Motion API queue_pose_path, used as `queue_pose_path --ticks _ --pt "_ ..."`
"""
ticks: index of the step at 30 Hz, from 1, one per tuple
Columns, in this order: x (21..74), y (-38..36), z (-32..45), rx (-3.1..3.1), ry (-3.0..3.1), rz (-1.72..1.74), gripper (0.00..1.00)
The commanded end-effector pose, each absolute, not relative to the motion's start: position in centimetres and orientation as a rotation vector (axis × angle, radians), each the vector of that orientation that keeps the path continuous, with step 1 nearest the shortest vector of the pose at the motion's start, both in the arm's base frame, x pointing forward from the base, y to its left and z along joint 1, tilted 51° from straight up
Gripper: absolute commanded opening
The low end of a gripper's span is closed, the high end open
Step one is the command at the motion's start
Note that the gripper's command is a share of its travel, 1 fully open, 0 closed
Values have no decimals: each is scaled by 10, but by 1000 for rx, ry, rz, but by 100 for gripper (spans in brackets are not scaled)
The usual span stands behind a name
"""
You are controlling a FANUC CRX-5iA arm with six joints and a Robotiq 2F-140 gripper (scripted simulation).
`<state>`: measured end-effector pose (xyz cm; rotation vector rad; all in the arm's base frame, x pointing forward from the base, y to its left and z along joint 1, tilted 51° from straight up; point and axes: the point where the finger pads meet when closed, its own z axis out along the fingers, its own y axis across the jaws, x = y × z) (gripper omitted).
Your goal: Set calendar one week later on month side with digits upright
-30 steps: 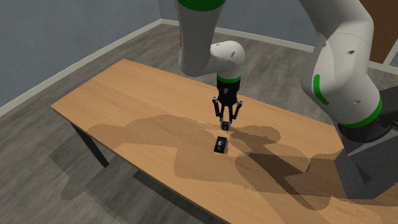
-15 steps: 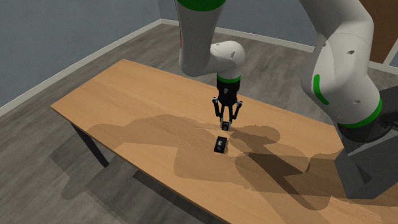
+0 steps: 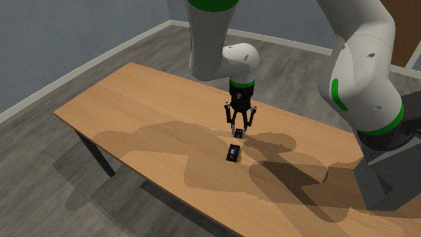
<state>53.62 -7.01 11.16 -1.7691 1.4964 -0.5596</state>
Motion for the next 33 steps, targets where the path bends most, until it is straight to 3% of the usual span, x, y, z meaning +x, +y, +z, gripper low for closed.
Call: queue_pose_path --ticks 1,19,33 --pt "536 -70 112 -1769 1497 -560 29" --pt "523 -75 123 -1769 1497 -560 29" --pt "474 -92 165 -1769 1497 -560 29"
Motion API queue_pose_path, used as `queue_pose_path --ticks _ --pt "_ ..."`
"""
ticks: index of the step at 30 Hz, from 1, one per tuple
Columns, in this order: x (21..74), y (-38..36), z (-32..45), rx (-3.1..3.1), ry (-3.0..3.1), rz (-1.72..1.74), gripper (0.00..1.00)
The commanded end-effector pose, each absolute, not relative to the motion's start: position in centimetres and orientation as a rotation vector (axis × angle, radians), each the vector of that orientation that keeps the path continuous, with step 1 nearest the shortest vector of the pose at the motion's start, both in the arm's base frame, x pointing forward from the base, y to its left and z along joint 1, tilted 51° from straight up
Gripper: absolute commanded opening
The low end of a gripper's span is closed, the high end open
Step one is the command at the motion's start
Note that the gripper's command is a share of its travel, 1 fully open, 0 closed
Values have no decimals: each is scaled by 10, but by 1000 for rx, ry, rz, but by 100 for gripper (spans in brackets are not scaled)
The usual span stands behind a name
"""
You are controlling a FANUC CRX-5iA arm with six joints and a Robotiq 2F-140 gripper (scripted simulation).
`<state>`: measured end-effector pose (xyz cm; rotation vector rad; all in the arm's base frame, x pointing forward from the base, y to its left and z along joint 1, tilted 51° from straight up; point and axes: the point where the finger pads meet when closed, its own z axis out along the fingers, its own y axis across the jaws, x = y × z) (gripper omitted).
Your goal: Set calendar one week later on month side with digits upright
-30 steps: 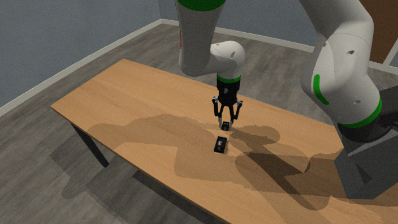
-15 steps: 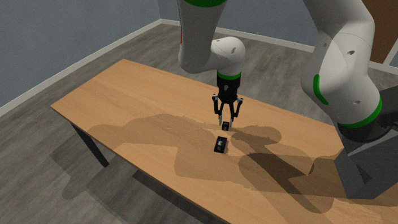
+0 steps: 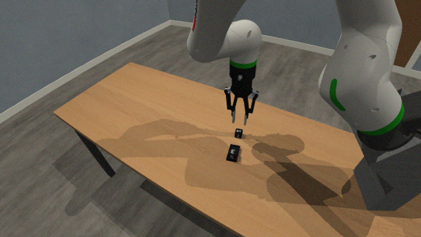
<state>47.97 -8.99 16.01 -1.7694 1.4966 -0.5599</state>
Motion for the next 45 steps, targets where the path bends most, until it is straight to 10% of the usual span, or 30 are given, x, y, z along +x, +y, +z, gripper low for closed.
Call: queue_pose_path --ticks 1,8,9,39,40,45 --pt "473 -92 166 -1769 1497 -560 29" --pt "470 -93 168 -1769 1497 -560 29" --pt "470 -93 168 -1769 1497 -560 100" --pt "476 -91 163 -1748 1517 -547 100" --pt "476 -91 163 -1748 1517 -547 29" --pt "476 -91 163 -1748 1517 -547 29"
